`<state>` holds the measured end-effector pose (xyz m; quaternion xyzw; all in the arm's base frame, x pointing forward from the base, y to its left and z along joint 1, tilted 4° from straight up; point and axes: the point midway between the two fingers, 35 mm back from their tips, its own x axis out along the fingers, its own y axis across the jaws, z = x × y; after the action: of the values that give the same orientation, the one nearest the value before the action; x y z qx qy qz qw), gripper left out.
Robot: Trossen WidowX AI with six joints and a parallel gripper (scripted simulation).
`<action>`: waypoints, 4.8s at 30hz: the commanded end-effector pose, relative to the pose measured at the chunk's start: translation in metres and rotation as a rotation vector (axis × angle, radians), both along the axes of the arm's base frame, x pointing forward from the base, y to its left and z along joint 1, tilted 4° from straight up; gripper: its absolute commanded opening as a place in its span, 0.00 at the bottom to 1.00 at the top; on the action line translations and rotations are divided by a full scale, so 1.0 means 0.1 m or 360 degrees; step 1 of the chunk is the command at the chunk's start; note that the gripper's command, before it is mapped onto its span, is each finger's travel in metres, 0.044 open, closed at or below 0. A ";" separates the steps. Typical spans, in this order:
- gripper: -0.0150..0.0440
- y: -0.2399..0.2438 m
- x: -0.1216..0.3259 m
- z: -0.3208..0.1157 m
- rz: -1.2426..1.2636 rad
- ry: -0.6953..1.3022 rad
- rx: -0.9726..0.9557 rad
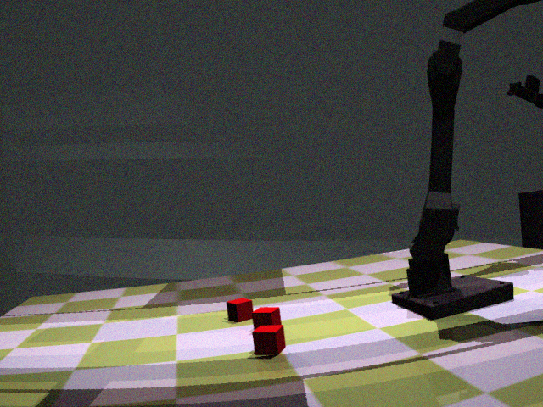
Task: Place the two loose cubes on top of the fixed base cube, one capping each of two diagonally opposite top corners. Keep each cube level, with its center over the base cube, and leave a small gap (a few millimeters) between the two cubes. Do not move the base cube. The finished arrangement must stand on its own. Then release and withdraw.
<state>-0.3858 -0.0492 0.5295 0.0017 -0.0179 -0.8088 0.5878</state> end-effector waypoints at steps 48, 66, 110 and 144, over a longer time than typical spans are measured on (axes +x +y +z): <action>0.70 4.79 2.46 -1.49 -0.3036 -0.0959 -0.1141; 0.70 4.59 4.88 -2.39 -0.4007 -0.1347 -0.1966; 0.70 0.73 6.54 -3.70 -0.3989 -0.2348 -0.4973; 0.70 0.70 6.61 -4.58 -0.3989 -0.2350 -0.4973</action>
<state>0.2772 0.0220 0.0813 0.1418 0.6577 -0.1505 0.7244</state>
